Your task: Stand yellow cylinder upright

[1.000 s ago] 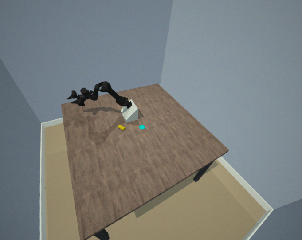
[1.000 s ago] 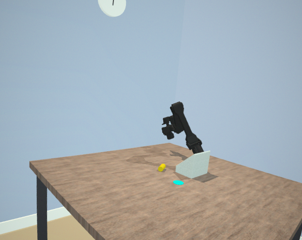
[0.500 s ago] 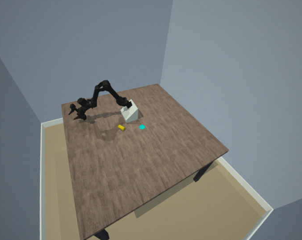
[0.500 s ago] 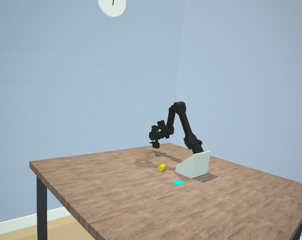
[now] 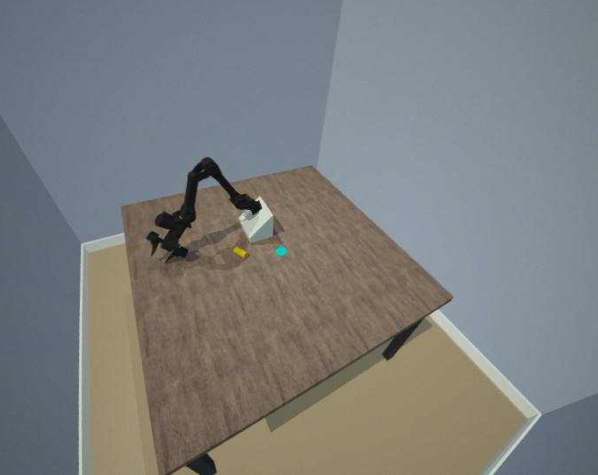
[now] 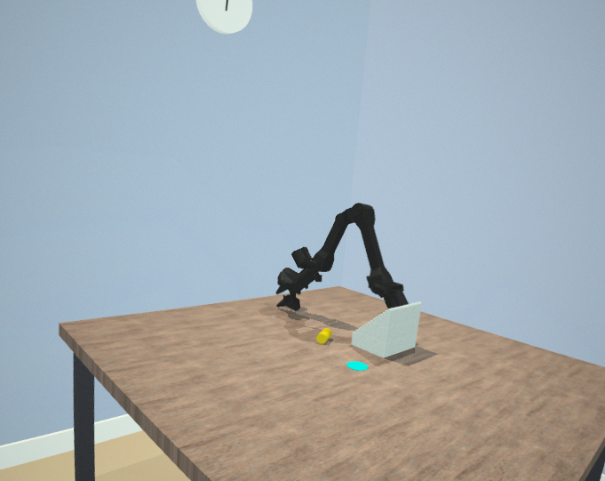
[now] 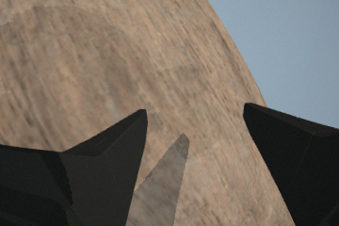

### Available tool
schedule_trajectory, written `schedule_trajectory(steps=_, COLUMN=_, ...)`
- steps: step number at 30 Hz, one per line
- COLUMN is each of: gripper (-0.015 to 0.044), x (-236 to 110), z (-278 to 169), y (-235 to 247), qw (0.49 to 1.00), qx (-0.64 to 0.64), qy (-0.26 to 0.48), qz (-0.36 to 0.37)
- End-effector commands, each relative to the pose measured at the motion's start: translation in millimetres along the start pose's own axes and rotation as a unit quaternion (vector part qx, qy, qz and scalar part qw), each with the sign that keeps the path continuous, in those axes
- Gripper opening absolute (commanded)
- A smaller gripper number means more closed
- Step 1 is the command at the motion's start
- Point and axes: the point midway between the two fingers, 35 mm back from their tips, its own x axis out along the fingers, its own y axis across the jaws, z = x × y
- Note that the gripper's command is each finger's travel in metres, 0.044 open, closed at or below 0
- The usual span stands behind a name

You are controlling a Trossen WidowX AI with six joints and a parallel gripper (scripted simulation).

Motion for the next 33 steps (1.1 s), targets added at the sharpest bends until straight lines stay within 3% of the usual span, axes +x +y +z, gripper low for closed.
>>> schedule_trajectory(steps=1, gripper=0.0309, x=-1, z=28, y=34, qw=0.998, qx=0.026, qy=-0.006, qz=0.055)
schedule_trajectory(steps=12, gripper=0.0309, x=-30, z=90, y=123, qw=0.979, qx=0.053, qy=-0.009, qz=0.195)
schedule_trajectory(steps=33, gripper=0.0309, x=-146, z=119, y=242, qw=0.914, qx=-0.063, qy=0.078, qz=0.393)
